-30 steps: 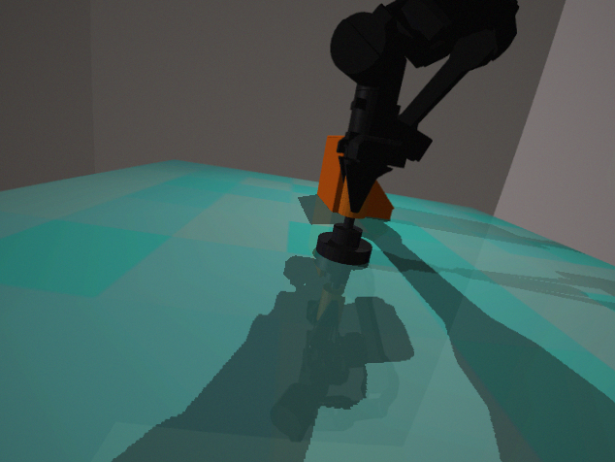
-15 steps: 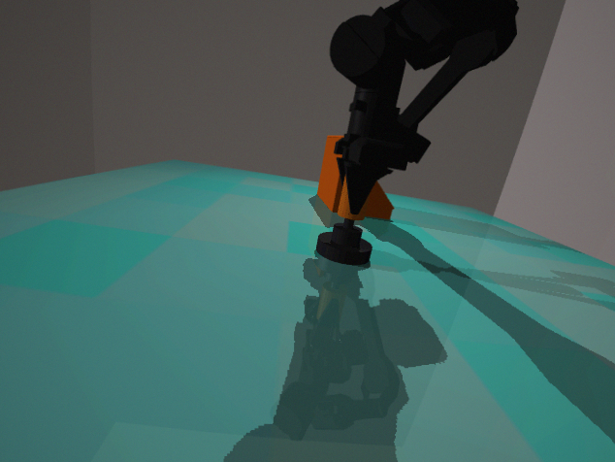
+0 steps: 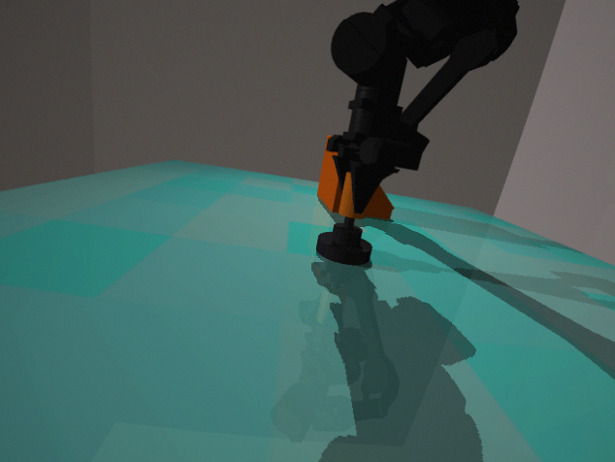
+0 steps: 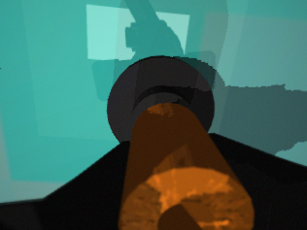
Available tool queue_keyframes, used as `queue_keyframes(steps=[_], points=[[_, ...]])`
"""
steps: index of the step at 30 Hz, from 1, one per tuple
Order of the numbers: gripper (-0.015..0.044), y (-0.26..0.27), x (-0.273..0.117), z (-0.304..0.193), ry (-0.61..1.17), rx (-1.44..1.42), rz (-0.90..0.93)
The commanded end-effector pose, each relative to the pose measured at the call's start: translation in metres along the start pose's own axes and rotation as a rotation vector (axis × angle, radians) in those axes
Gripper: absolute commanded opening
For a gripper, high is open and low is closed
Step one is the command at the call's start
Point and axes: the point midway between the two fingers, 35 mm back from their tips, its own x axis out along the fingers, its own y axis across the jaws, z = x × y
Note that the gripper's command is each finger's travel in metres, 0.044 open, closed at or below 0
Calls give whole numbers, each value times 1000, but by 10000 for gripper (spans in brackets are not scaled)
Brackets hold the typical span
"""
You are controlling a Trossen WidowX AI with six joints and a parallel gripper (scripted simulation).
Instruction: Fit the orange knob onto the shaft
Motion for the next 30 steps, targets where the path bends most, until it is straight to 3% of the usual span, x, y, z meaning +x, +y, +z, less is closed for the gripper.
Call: queue_keyframes(steps=[1,30], points=[[0,1,0,-2,0,-33,-4],[0,0,-2,0,0,-121,-4]])
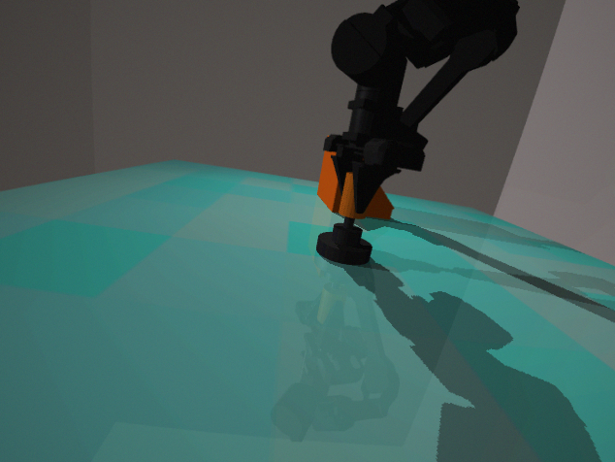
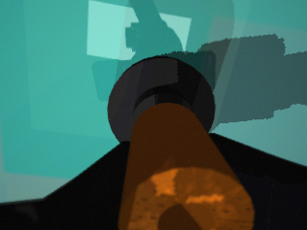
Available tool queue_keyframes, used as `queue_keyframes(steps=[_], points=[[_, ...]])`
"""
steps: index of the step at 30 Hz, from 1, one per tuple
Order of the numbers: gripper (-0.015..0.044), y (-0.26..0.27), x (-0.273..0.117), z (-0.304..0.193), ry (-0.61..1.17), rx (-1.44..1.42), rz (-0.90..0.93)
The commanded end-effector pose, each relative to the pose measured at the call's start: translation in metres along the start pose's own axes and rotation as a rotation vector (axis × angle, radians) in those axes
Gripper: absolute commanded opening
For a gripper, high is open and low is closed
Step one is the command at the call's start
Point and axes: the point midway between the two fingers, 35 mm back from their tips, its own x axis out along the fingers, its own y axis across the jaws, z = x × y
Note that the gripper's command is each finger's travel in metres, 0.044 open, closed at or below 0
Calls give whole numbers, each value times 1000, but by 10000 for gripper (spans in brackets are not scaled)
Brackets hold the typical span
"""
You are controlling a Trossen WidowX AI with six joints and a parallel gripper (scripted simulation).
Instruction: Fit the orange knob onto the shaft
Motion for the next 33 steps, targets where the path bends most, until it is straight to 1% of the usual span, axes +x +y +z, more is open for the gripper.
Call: queue_keyframes(steps=[1,4,14,26,33], points=[[0,0,-2,-1,0,-90,-4],[0,0,-1,-3,0,-174,-4],[0,0,3,-1,0,-174,-4],[0,-1,-2,0,0,-183,-4],[0,0,-1,-2,1,-384,-4]])
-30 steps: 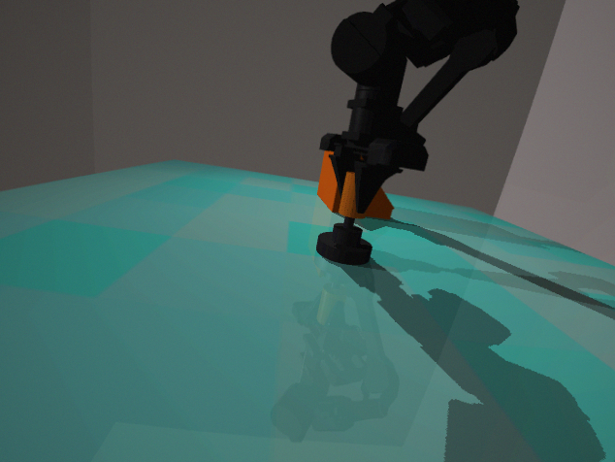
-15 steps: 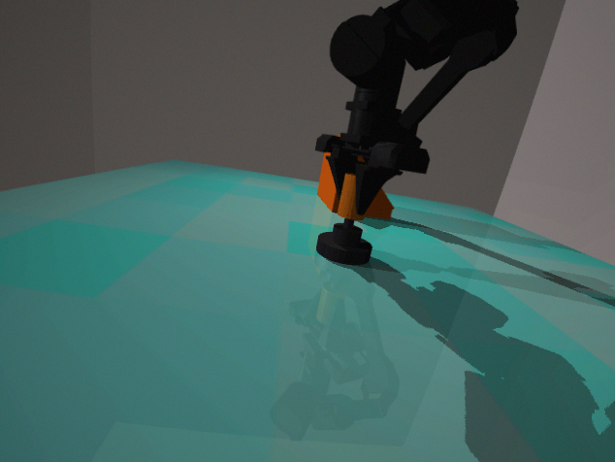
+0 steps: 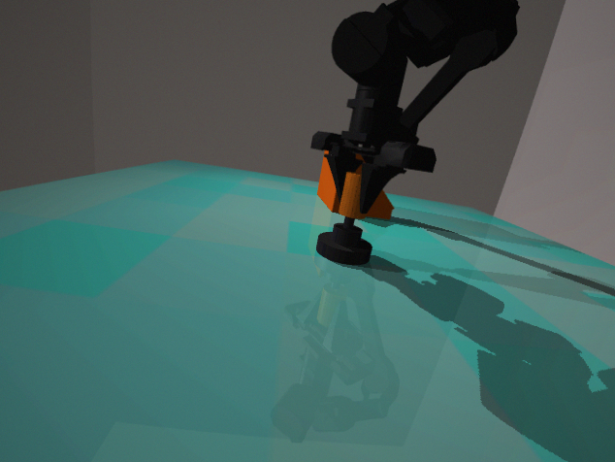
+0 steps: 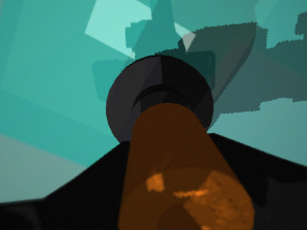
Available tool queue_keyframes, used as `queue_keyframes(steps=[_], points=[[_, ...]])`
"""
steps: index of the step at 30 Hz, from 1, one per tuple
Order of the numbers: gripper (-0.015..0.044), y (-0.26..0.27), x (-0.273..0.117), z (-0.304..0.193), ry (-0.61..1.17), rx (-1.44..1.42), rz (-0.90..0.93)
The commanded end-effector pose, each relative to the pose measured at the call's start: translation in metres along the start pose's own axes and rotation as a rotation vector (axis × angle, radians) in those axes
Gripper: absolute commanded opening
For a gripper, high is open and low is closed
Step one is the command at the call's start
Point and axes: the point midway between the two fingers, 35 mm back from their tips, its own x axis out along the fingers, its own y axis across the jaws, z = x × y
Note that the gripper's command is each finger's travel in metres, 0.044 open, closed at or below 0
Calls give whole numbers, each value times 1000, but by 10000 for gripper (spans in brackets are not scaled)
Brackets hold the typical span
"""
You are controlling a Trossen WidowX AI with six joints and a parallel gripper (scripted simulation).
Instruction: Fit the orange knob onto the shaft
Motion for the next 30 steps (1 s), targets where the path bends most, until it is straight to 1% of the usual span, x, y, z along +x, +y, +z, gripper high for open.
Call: queue_keyframes(steps=[1,22,30], points=[[0,1,0,-1,0,-65,-4],[0,0,3,1,0,-65,-4],[0,1,-2,0,0,-91,-4]])
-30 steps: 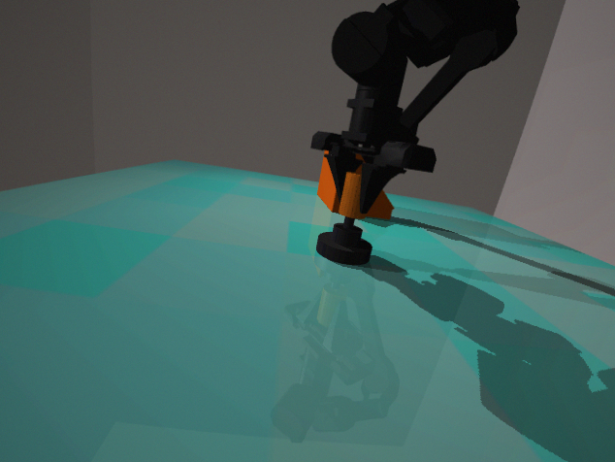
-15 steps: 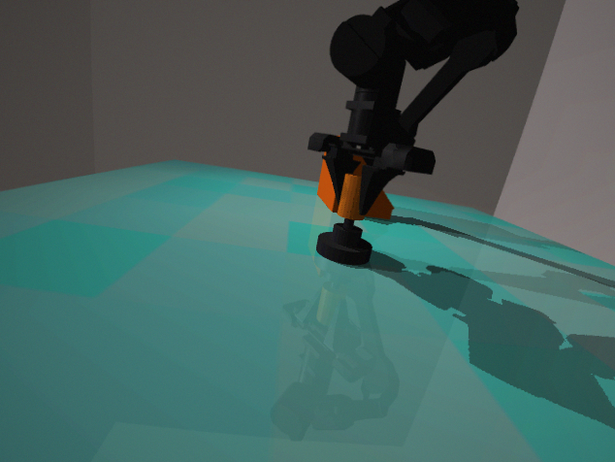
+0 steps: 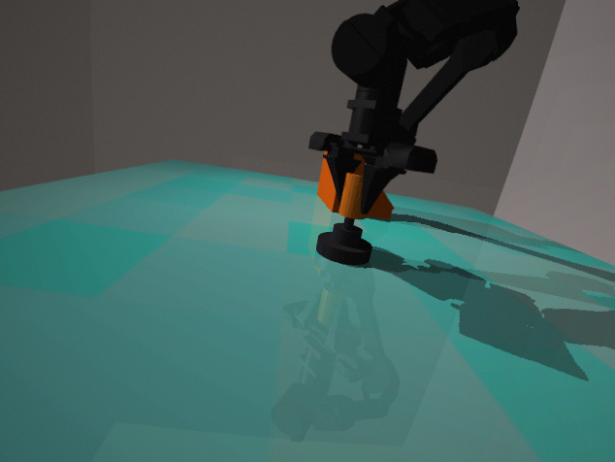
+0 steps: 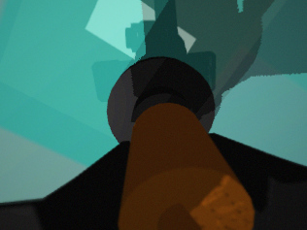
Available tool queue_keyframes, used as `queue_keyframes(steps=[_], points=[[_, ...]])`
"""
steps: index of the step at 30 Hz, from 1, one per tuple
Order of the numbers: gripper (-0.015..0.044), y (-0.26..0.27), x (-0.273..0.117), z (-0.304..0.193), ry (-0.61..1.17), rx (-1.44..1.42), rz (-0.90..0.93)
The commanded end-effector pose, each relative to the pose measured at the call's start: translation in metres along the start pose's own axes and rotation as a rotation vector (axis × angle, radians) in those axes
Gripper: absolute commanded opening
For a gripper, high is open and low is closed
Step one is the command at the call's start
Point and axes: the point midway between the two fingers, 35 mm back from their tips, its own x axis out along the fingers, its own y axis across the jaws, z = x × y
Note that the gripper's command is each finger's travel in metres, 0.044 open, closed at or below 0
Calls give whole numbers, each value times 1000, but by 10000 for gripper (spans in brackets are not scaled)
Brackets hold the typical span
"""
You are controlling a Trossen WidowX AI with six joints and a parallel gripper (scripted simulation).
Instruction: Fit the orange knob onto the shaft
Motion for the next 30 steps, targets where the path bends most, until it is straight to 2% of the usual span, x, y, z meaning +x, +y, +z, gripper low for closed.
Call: queue_keyframes(steps=[1,6,30], points=[[0,0,-3,-1,2,-49,-5],[0,1,-2,-3,3,-204,-4],[0,-1,-3,-1,2,-150,-5]])
